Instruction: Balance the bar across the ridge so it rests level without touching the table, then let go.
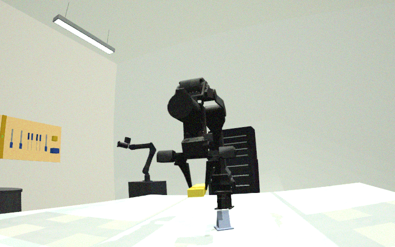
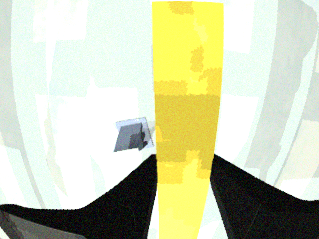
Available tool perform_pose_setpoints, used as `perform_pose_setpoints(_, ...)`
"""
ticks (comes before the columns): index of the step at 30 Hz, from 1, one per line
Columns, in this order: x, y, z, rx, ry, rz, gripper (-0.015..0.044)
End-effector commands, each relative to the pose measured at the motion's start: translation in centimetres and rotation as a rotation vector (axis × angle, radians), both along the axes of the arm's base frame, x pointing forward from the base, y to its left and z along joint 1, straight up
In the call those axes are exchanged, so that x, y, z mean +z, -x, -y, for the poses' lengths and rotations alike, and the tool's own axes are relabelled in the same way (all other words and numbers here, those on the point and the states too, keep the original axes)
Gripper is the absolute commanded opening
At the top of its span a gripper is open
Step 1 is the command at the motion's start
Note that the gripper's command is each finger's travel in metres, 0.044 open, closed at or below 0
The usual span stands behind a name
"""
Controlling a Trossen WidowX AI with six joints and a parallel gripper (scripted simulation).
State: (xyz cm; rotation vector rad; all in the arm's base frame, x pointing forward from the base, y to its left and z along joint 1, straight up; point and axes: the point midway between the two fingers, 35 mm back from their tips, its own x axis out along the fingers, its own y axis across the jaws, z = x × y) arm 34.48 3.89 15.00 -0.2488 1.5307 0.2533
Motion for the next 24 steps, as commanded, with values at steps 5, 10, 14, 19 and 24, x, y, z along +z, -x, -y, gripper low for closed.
perform_pose_setpoints(5, 0.1, 0.9, -2.7, 0.110, 0.004, 0.004, 0.0000)
perform_pose_setpoints(10, 0.1, 1.6, -4.6, 0.178, 0.004, 0.004, 0.0000)
perform_pose_setpoints(14, 0.1, 2.1, -5.6, 0.210, 0.004, 0.004, 0.0000)
perform_pose_setpoints(19, -0.3, 2.1, -5.7, 0.210, 0.004, 0.004, 0.0000)
perform_pose_setpoints(24, -1.1, 2.1, -5.8, 0.211, 0.004, 0.004, 0.0000)
